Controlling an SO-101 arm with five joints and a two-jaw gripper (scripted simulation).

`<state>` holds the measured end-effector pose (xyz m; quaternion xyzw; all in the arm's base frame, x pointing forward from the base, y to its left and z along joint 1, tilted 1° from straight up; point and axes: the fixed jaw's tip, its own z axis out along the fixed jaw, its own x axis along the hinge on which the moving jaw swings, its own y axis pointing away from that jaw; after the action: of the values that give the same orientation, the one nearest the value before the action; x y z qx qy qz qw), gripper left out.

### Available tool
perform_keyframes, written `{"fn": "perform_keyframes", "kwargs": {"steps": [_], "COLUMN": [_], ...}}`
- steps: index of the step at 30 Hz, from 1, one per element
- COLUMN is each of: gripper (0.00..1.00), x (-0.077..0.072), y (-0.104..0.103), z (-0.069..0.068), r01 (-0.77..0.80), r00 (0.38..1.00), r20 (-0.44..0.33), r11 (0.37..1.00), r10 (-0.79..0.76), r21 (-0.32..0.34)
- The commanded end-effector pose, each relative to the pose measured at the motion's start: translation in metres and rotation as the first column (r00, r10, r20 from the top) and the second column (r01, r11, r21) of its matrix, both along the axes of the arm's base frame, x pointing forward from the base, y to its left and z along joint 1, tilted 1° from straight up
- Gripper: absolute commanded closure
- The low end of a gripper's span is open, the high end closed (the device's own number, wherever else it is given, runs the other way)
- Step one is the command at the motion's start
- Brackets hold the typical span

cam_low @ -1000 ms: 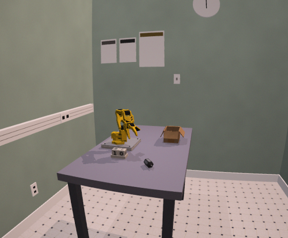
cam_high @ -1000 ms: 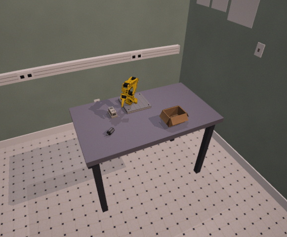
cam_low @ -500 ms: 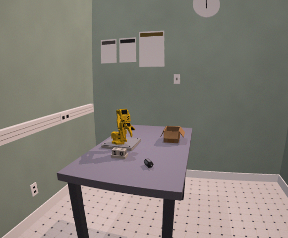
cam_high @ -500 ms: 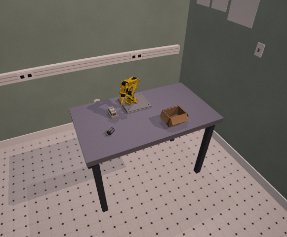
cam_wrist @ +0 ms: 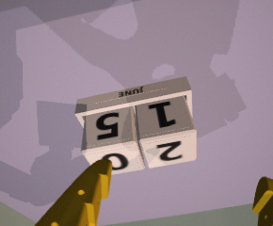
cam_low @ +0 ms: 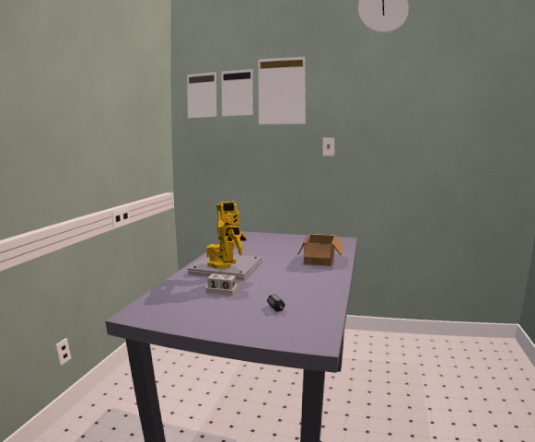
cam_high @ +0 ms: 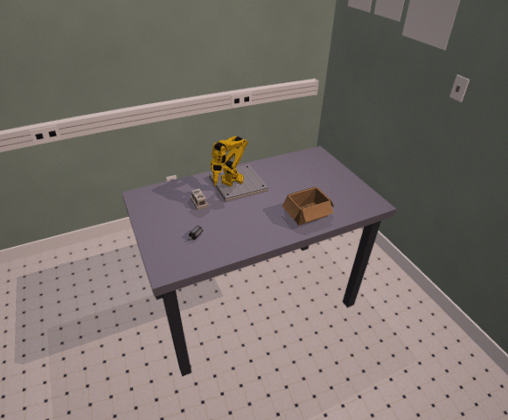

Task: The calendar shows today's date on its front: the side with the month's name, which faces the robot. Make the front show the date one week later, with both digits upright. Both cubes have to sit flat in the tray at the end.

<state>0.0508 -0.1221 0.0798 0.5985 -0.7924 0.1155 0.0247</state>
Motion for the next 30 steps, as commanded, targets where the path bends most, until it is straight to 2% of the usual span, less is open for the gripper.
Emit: {"fn": "perform_keyframes", "kwargs": {"steps": [1,30], "gripper": [0.7,0.7], "x": [-0.0016,-0.0029], "y": [-0.0008,-0.0018], "z": [0.0033,0.0063], "r01": [-0.008,-0.014], "r00": [1.0,1.0], "r20": [0.002,0.002], "r11": [1.0,1.0], "r10": [0.008,0.014], "r21": [-0.013,-0.026]}}
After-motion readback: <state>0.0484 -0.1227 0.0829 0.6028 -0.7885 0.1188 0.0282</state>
